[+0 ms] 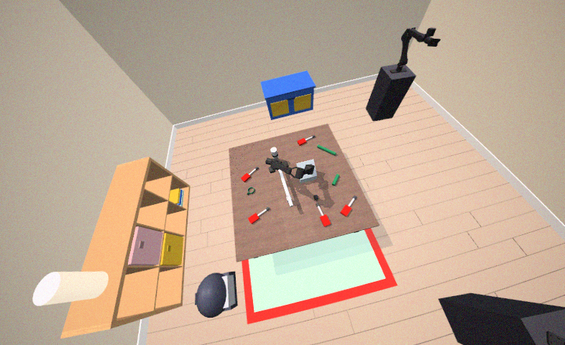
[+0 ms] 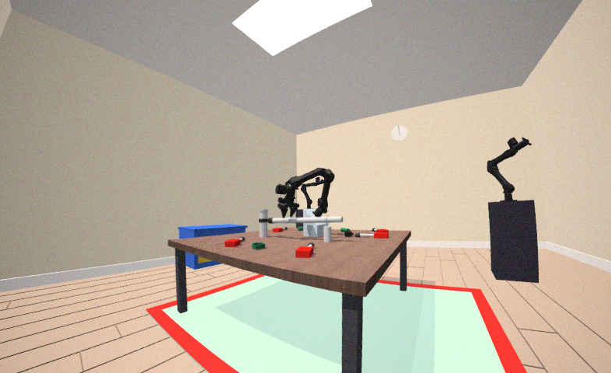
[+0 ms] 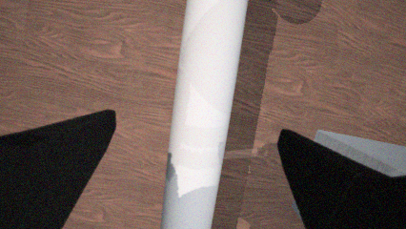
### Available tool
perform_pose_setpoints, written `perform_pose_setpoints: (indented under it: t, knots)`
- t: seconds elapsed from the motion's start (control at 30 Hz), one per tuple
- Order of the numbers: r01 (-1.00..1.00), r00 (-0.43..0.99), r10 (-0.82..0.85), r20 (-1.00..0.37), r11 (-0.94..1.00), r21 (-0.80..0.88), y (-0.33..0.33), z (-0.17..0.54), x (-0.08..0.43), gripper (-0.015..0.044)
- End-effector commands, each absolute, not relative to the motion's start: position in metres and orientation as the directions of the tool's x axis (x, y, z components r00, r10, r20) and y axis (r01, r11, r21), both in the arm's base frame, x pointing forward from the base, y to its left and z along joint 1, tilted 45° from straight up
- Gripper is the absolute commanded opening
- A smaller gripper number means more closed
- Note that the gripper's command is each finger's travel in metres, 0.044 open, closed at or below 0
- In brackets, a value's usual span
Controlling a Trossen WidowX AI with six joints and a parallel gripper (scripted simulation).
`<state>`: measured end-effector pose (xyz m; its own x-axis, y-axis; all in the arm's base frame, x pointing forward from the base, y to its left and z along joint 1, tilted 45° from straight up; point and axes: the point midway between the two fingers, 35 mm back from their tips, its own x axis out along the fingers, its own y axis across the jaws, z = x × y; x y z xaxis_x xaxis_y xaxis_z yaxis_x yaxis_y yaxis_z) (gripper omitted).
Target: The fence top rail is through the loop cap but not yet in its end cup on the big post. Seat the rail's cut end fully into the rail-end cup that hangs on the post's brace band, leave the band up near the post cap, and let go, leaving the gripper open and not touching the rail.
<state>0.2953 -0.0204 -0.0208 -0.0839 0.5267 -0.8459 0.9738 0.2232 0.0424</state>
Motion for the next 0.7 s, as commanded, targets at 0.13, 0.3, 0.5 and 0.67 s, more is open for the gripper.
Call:
perform_pose_setpoints:
  t: [0.13, 0.3, 0.5, 0.67]
  knots:
    - [0.974, -0.086, 0.527, -0.846, 0.224, 0.041, -0.043, 0.016, 0.296, 0.044]
    - [0.974, -0.086, 0.527, -0.845, 0.224, 0.04, -0.044, 0.019, 0.295, 0.044]
    - [0.974, -0.086, 0.527, -0.845, 0.224, 0.04, -0.044, 0.019, 0.295, 0.044]
    - [0.974, -0.086, 0.527, -0.845, 0.224, 0.04, -0.044, 0.019, 0.295, 0.044]
